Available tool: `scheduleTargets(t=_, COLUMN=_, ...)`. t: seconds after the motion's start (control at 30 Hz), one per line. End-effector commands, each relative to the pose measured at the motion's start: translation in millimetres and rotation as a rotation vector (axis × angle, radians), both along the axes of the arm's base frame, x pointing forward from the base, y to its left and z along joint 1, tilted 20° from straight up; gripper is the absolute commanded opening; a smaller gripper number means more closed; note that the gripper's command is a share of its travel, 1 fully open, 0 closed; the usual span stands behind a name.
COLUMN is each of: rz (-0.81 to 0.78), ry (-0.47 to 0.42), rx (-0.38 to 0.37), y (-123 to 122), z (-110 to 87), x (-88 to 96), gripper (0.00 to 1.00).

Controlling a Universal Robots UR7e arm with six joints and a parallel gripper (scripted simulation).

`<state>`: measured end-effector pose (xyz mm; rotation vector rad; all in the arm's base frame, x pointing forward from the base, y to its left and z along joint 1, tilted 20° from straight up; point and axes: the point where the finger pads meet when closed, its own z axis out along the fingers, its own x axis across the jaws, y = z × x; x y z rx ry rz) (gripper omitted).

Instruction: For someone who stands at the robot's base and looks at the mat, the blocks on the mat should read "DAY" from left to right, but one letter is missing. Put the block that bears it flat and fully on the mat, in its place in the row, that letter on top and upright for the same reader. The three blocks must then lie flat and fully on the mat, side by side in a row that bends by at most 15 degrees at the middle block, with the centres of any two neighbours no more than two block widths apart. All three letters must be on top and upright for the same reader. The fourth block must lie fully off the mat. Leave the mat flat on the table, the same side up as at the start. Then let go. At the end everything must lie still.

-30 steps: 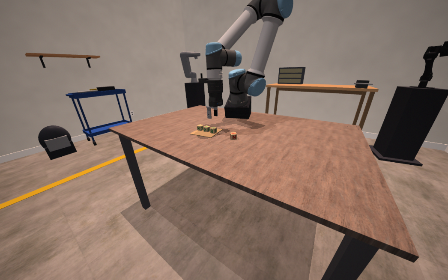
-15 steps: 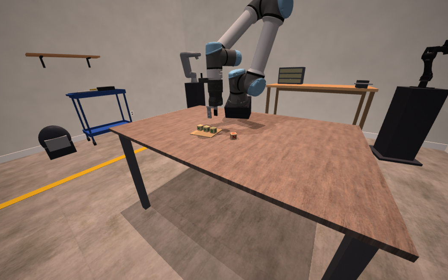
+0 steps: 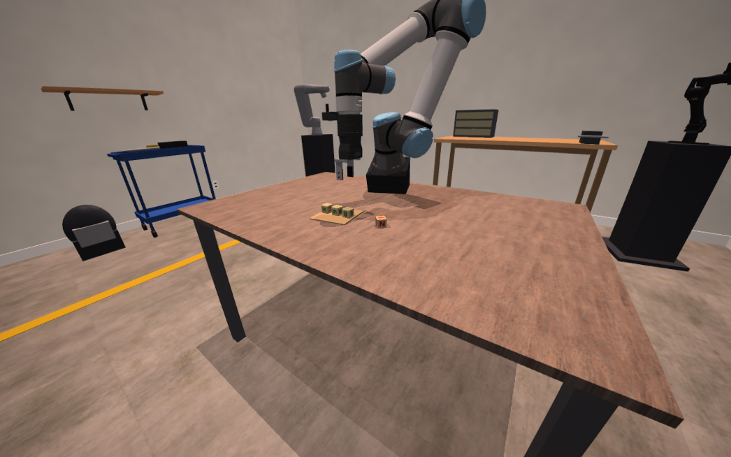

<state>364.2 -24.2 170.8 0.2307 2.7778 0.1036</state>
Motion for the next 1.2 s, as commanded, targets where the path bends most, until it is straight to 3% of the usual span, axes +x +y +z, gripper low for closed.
scheduleTargets(t=0.0, rz=0.001, ry=0.004, rx=0.003, y=-0.6, z=29.9, x=-12.2, gripper=1.0)
scheduleTargets(t=0.3, rz=0.001, ry=0.004, rx=0.003, y=-1.2, z=41.9, x=-16.7, gripper=1.0)
scheduleTargets(t=1.17, rz=0.002, ry=0.007, rx=0.005, y=-0.5, z=40.1, x=-17.3, gripper=1.0)
